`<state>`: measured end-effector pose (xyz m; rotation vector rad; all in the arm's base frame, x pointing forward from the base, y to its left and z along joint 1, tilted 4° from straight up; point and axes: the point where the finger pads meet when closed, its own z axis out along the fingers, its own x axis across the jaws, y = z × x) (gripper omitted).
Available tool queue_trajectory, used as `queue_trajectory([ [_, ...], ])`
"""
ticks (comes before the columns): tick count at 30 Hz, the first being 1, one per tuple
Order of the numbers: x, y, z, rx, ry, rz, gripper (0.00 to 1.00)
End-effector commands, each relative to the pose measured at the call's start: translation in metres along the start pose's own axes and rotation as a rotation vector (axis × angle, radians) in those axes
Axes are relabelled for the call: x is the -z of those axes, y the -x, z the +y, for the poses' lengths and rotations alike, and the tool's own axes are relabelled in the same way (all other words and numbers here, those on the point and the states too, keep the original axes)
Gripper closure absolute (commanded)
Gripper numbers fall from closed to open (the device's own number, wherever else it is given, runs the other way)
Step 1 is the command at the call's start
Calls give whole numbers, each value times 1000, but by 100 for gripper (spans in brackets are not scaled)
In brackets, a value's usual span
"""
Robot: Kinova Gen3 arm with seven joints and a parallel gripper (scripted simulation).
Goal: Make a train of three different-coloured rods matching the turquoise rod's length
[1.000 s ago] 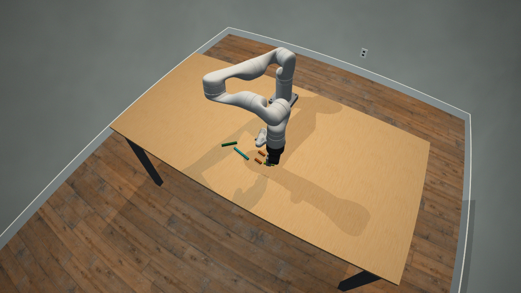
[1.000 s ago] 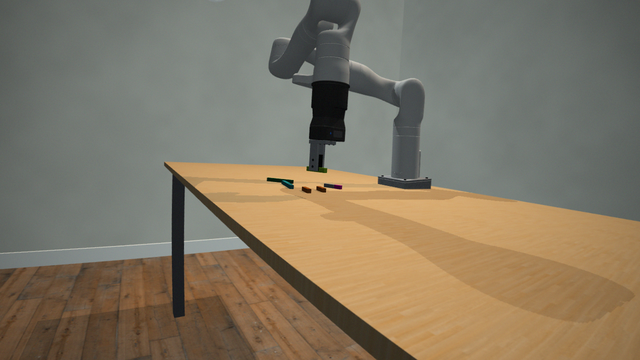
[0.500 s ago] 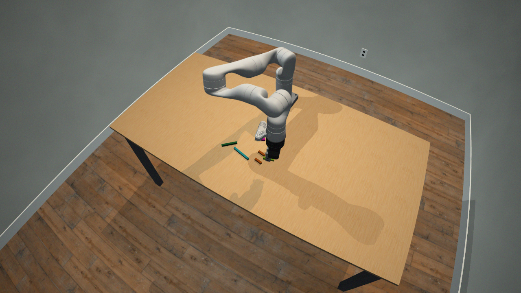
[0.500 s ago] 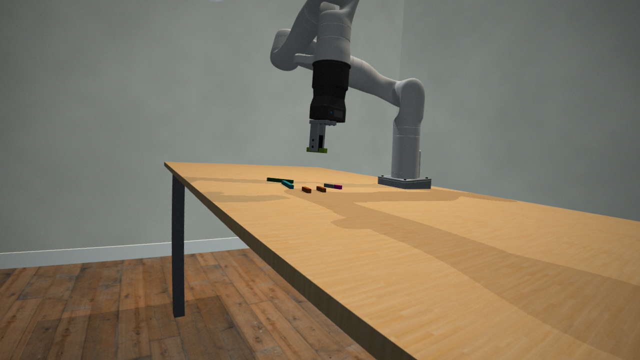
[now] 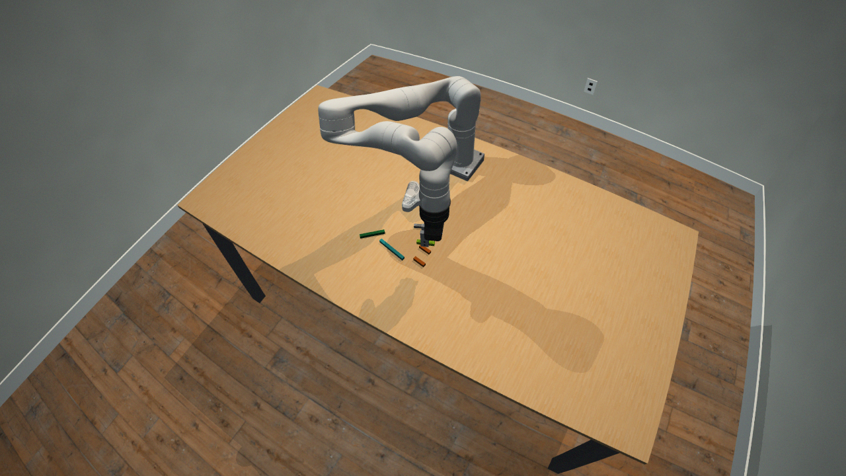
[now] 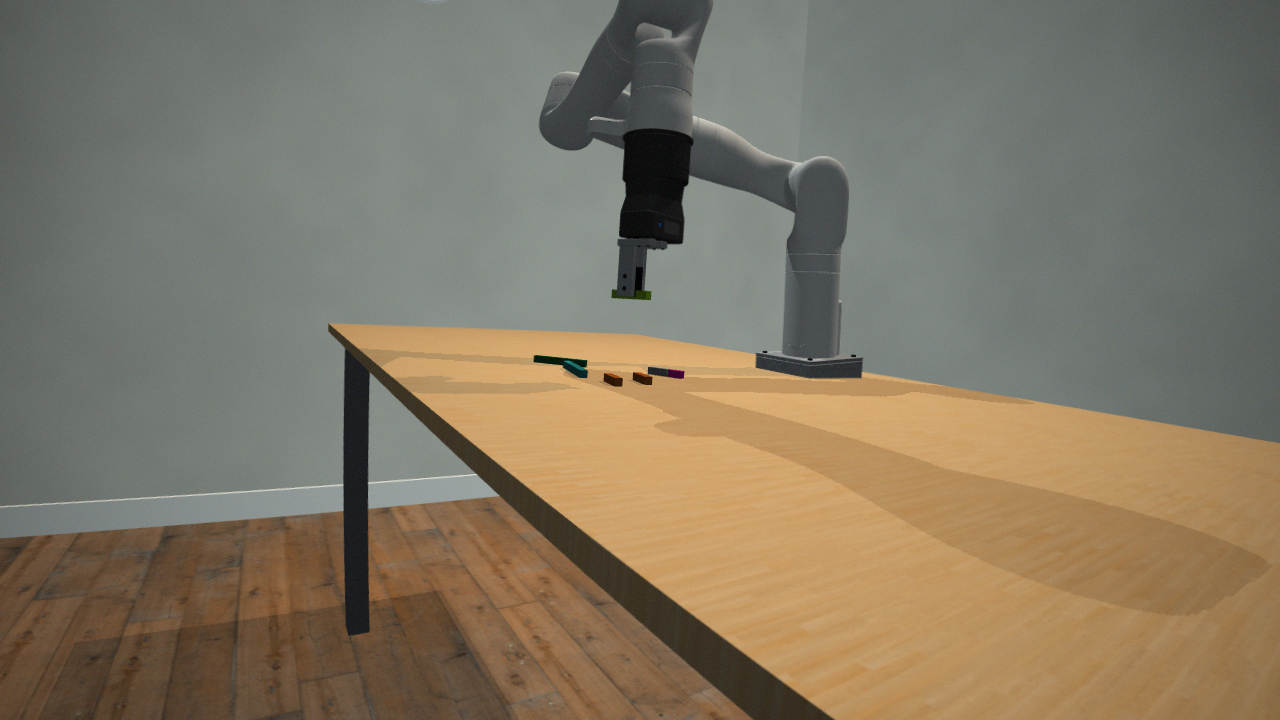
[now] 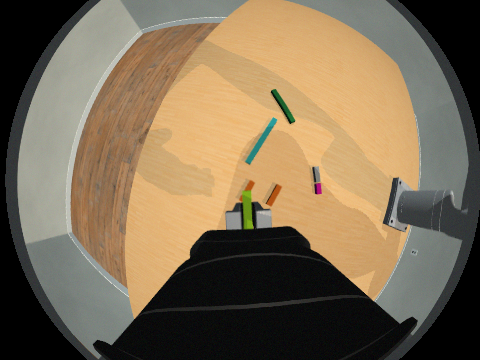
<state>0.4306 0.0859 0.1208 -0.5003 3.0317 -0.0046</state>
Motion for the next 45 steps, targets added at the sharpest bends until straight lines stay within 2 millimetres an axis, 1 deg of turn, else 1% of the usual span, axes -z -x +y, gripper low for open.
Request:
queue_trajectory([
  [1, -1, -14, -21, -8, -6, 6, 76],
  [3, -1, -38, -38, 12, -5, 5, 76],
  [7, -1, -69, -57, 35, -7, 6, 76],
  [12, -2, -111, -76, 63, -11, 9, 76],
  [15, -2, -126, -81, 71, -13, 12, 76],
  [35, -4, -128, -82, 72, -13, 12, 76],
  [40, -12, -129, -82, 72, -13, 12, 76],
  [45, -30, -129, -83, 72, -14, 12, 76],
])
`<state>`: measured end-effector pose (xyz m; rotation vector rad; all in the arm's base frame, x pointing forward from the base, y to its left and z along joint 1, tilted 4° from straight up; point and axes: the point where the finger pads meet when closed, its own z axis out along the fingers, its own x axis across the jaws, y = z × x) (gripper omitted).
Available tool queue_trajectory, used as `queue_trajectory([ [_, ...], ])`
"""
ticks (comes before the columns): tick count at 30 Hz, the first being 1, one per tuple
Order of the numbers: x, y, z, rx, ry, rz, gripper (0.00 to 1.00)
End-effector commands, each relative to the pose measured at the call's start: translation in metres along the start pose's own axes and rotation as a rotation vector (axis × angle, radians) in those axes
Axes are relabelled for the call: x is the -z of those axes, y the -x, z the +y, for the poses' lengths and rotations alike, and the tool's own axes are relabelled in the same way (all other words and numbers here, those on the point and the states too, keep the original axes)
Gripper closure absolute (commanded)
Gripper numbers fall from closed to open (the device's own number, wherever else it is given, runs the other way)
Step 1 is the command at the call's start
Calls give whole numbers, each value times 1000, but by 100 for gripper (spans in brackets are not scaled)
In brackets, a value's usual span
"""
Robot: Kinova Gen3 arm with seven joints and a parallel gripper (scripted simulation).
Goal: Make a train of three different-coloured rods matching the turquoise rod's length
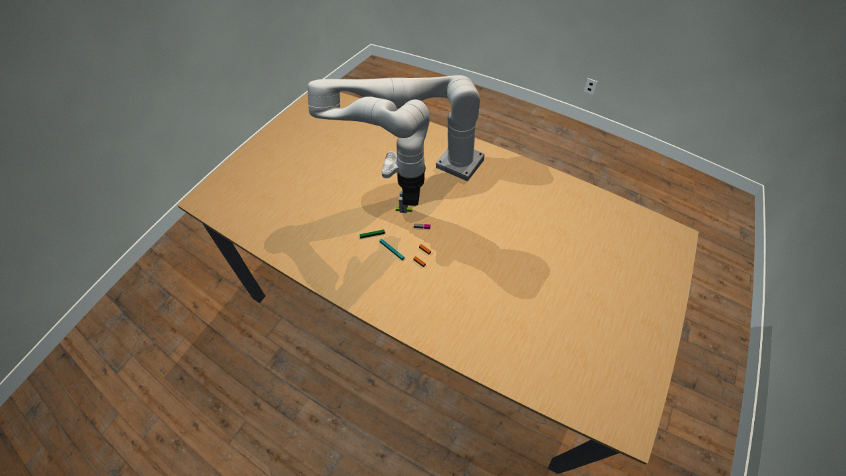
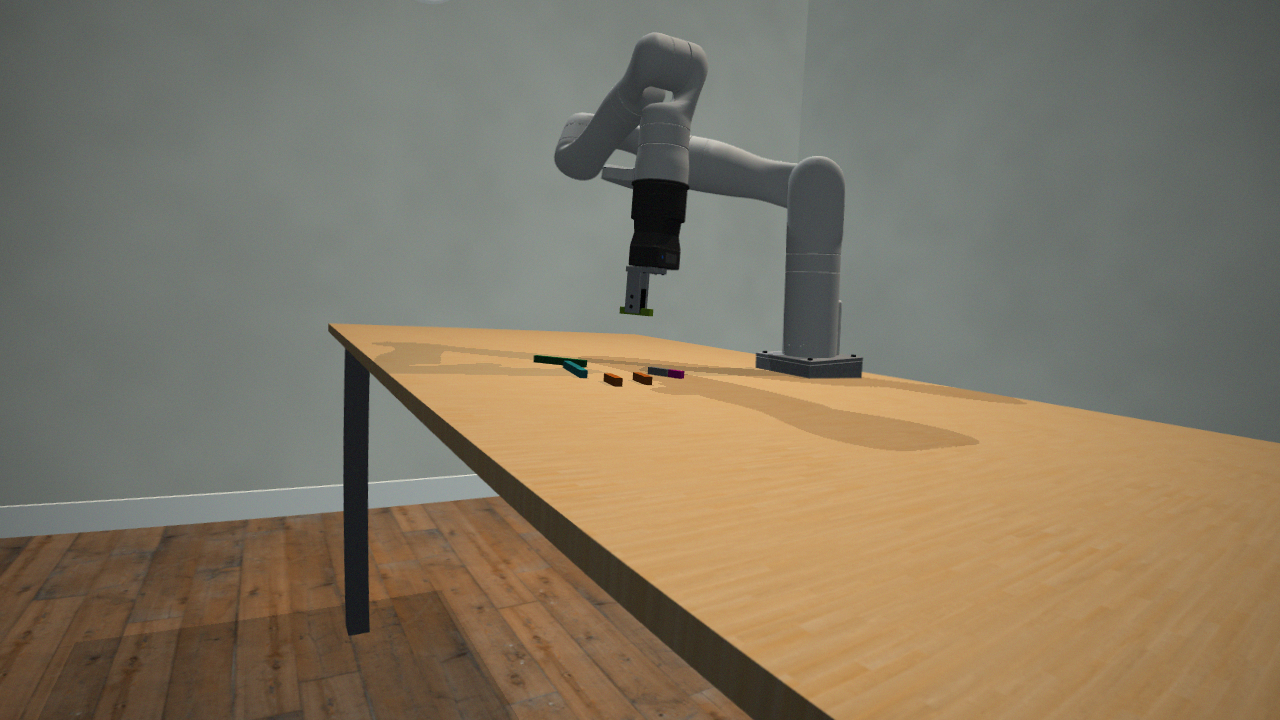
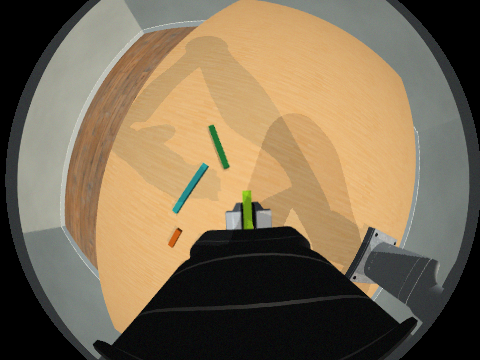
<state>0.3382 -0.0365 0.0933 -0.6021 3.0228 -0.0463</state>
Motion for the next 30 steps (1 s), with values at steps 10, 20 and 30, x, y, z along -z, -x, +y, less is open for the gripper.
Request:
queue_trajectory([
  [10, -45, 0, 3, 5, 7, -2, 76],
  [20, -68, 1, 2, 5, 6, -2, 76],
  [30, -69, 1, 2, 5, 6, -2, 76],
])
